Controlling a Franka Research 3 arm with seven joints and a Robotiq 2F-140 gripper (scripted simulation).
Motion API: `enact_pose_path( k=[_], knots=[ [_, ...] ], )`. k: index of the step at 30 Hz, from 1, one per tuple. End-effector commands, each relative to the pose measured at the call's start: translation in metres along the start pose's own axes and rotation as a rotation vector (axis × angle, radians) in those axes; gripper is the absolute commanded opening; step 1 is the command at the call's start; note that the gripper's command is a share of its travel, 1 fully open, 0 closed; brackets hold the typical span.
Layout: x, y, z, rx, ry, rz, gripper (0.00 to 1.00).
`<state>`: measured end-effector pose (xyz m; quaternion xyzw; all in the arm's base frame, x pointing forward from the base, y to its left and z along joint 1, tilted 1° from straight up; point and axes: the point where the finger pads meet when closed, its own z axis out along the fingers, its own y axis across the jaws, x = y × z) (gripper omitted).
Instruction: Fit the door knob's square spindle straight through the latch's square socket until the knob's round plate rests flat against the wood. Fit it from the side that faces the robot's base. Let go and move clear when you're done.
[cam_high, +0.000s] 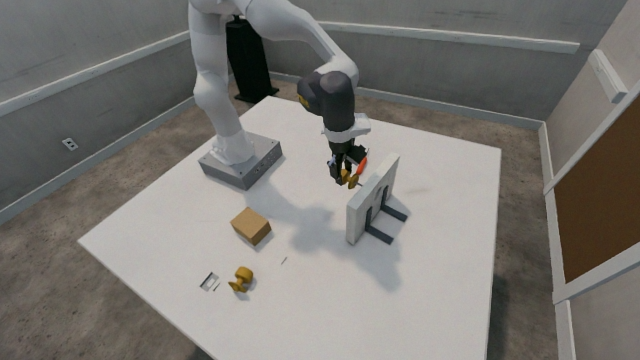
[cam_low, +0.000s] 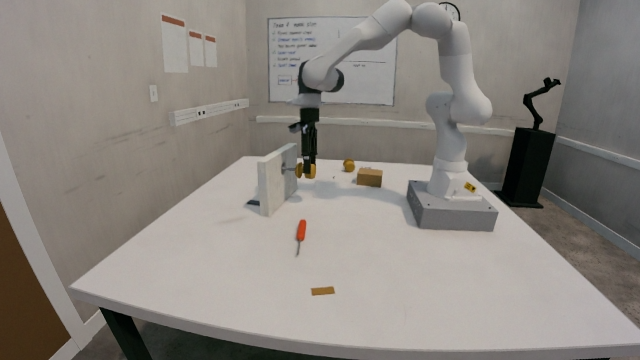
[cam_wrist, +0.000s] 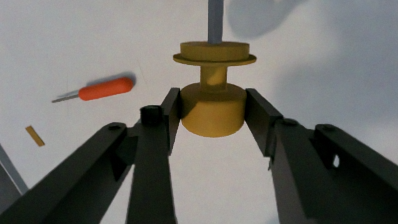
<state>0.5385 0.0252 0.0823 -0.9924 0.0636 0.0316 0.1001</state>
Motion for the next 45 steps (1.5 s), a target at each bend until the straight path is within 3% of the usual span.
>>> enact_pose_path(
  k=[1,45],
  knots=[
    [0.0021,-0.0016,-0.0019,0.004,0.004,-0.004,0.42],
    [0.0092,-0.0017,-0.0024,0.004,0.004,-0.005,0.42]
  ],
)
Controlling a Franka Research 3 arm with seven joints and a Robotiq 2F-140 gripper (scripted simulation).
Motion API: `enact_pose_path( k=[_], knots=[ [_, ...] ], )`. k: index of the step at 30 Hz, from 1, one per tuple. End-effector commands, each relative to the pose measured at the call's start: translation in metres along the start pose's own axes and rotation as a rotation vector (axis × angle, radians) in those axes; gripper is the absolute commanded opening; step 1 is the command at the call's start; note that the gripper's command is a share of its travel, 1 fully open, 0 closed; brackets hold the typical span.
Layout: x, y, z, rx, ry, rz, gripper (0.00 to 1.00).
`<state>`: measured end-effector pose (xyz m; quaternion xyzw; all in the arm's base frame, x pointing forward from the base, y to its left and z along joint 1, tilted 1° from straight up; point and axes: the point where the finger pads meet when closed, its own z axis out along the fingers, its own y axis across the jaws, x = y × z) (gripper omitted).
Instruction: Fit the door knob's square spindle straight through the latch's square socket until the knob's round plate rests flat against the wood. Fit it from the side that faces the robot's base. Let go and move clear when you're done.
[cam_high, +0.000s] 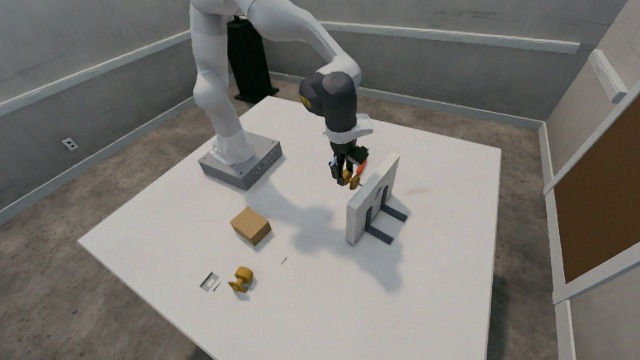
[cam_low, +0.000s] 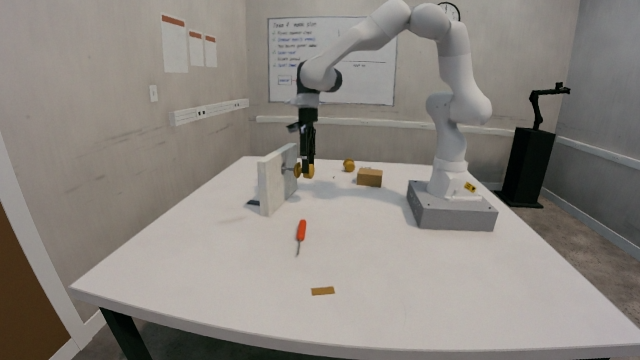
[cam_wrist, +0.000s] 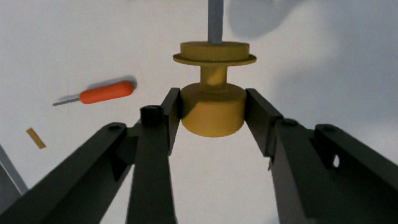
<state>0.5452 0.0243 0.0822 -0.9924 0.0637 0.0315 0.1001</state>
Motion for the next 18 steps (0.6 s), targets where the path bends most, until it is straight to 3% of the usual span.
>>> enact_pose_path(
  k=[1,18],
  knots=[
    [0.0031,-0.0017,-0.0020,0.004,0.004,-0.005,0.42],
    [0.0053,-0.0018,-0.0021,0.004,0.004,-0.005,0.42]
  ],
)
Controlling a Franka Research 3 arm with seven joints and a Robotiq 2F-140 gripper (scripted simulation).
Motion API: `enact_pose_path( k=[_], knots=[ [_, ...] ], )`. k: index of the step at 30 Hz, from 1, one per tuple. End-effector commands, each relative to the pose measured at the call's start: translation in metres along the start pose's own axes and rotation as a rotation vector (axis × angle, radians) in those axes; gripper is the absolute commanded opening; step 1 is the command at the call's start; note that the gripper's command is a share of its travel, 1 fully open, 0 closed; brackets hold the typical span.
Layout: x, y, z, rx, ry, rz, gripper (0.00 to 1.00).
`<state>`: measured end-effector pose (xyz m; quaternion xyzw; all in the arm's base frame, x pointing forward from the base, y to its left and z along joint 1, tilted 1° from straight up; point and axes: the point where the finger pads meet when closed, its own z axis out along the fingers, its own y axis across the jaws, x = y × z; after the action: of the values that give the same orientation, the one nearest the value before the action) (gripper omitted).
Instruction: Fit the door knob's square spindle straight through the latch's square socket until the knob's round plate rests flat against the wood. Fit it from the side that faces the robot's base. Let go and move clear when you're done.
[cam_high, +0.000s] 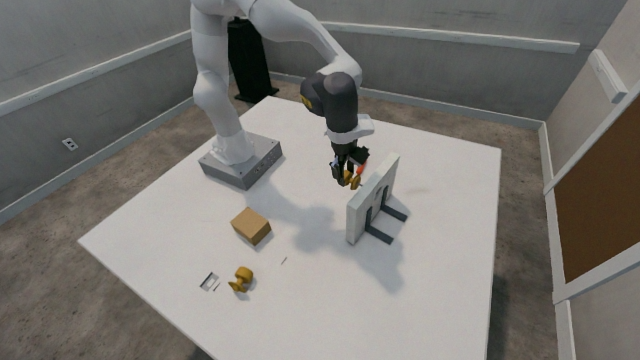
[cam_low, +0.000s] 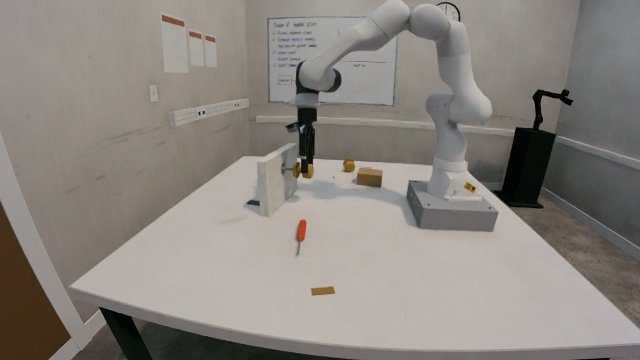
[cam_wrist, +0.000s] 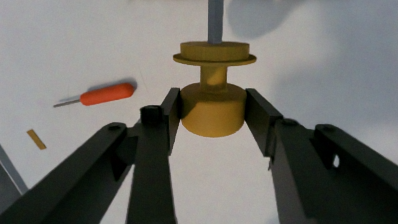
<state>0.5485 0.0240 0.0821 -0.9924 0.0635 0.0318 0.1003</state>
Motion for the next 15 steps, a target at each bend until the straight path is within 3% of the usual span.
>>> enact_pose_path(
  k=[1,15],
  knots=[
    [0.0020,-0.0016,-0.0020,0.004,0.004,-0.005,0.42],
    [0.0069,-0.0017,-0.0024,0.004,0.004,-0.005,0.42]
  ],
)
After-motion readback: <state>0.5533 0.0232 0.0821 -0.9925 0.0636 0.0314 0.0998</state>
